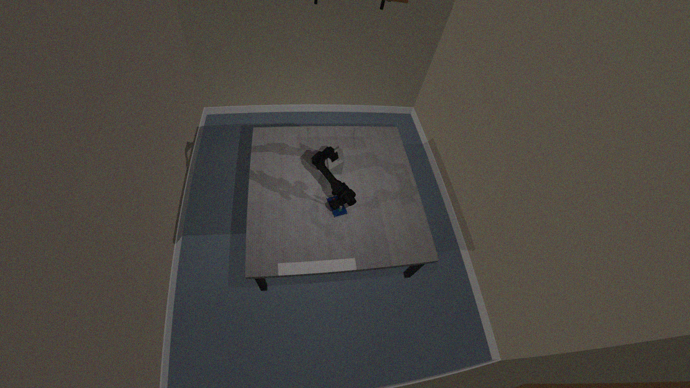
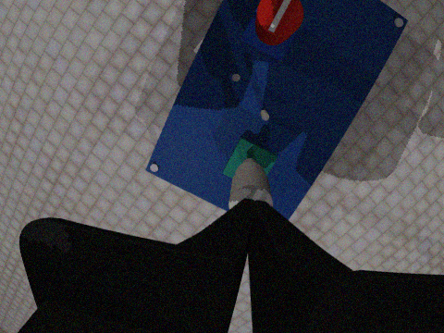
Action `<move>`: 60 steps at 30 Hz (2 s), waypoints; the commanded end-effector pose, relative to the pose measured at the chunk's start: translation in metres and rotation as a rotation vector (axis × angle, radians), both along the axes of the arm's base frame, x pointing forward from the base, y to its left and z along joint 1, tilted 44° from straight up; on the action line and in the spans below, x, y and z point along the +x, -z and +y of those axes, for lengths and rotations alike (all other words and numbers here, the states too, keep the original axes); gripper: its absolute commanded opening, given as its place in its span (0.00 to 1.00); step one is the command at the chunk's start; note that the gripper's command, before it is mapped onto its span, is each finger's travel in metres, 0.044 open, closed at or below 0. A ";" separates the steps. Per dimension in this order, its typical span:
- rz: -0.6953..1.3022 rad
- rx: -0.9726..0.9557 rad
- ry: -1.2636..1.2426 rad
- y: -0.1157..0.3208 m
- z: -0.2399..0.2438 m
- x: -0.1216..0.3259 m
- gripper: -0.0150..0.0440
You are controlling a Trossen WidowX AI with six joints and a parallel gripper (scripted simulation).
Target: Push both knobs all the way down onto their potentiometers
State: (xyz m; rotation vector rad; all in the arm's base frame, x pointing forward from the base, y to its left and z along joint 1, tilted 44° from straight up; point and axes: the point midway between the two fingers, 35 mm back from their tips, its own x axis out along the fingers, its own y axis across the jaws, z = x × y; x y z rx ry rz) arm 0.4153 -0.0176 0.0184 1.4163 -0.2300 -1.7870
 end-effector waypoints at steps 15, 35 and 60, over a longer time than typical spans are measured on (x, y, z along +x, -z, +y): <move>0.000 -0.005 -0.006 0.003 -0.003 0.000 0.25; 0.000 -0.005 -0.006 0.004 -0.004 0.000 0.25; 0.000 -0.006 -0.006 0.008 -0.008 0.000 0.25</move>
